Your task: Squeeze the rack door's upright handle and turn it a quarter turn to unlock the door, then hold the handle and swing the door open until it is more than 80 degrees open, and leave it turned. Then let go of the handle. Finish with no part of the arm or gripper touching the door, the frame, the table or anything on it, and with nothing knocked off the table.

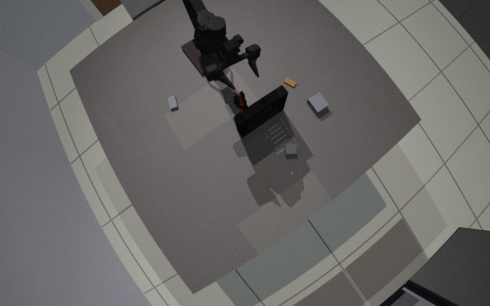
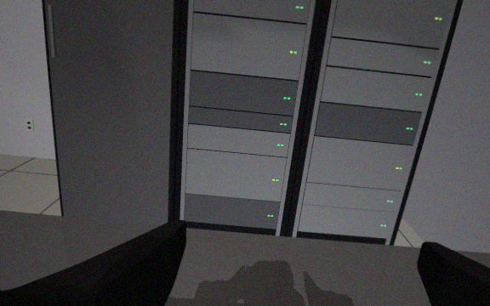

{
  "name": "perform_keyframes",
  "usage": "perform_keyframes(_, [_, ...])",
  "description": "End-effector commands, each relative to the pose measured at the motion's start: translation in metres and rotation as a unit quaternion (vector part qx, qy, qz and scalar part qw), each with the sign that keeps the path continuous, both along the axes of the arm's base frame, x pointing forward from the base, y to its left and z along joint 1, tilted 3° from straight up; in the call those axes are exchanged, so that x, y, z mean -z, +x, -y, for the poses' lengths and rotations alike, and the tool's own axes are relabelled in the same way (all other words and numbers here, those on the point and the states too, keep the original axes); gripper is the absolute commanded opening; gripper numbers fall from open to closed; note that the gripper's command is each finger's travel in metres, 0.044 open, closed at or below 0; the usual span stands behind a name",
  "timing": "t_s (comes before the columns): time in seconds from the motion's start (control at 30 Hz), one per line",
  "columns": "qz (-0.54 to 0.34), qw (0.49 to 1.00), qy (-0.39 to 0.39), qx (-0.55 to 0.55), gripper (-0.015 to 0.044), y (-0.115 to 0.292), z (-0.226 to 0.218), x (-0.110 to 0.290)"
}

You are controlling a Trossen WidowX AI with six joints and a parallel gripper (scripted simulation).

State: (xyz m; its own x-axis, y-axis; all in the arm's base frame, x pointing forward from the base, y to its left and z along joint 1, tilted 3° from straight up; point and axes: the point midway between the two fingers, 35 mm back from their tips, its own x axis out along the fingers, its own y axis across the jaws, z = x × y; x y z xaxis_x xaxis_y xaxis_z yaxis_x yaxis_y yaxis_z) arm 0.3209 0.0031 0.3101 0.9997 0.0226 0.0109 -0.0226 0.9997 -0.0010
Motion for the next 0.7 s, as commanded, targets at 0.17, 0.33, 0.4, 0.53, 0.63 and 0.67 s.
perform_keyframes(0.17, [-0.046,0.999,-0.005,0.001,0.0287,0.011,0.001,0.005])
perform_keyframes(0.33, [-0.097,0.995,-0.011,0.001,0.0287,0.021,0.002,0.011])
perform_keyframes(0.4, [-0.117,0.993,-0.013,0.001,0.0287,0.024,0.003,0.014])
perform_keyframes(0.53, [-0.158,0.987,-0.017,0.000,0.0287,0.031,0.004,0.020])
perform_keyframes(0.63, [-0.188,0.982,-0.020,0.000,0.0287,0.035,0.005,0.024])
perform_keyframes(0.67, [-0.198,0.980,-0.021,-0.001,0.0287,0.036,0.005,0.025])
